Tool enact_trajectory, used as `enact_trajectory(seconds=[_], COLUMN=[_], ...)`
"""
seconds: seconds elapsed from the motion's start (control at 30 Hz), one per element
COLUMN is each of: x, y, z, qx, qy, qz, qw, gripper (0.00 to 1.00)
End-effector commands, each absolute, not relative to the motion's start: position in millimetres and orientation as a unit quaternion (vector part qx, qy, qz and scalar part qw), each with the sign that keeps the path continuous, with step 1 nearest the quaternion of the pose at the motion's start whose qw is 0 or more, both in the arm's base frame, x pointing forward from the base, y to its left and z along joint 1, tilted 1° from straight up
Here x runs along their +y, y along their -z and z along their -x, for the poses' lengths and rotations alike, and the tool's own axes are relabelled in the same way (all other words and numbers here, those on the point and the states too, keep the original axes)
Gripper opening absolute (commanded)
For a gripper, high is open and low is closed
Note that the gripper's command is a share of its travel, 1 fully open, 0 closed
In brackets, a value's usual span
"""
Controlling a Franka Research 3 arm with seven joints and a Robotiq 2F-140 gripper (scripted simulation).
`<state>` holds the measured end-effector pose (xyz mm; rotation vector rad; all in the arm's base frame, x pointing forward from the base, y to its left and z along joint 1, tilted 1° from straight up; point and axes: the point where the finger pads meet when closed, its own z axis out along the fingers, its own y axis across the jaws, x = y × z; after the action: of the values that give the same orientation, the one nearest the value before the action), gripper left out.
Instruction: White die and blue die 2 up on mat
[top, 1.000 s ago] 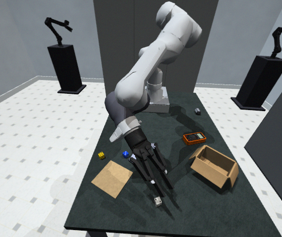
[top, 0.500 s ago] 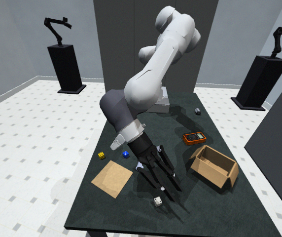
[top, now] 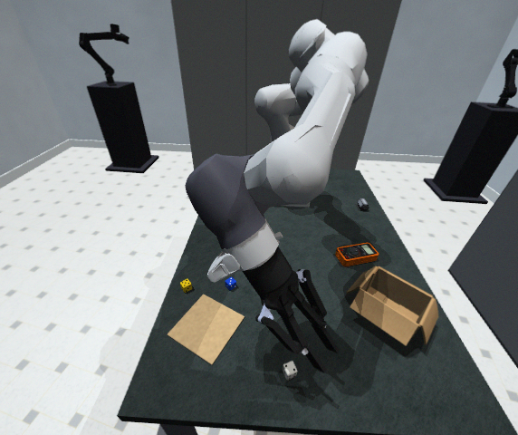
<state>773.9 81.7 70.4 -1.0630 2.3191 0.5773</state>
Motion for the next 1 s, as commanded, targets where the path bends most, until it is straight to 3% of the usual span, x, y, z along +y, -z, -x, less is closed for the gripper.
enact_trajectory(seconds=[0.0, 0.97], x=[84.2, 53.3], y=[-66.5, -77.1], z=[-767.4, -772.6], qx=[0.889, 0.952], qy=[-0.229, -0.047], qz=[0.343, 0.301], qw=[0.199, 0.024], gripper=[0.32, 0.32])
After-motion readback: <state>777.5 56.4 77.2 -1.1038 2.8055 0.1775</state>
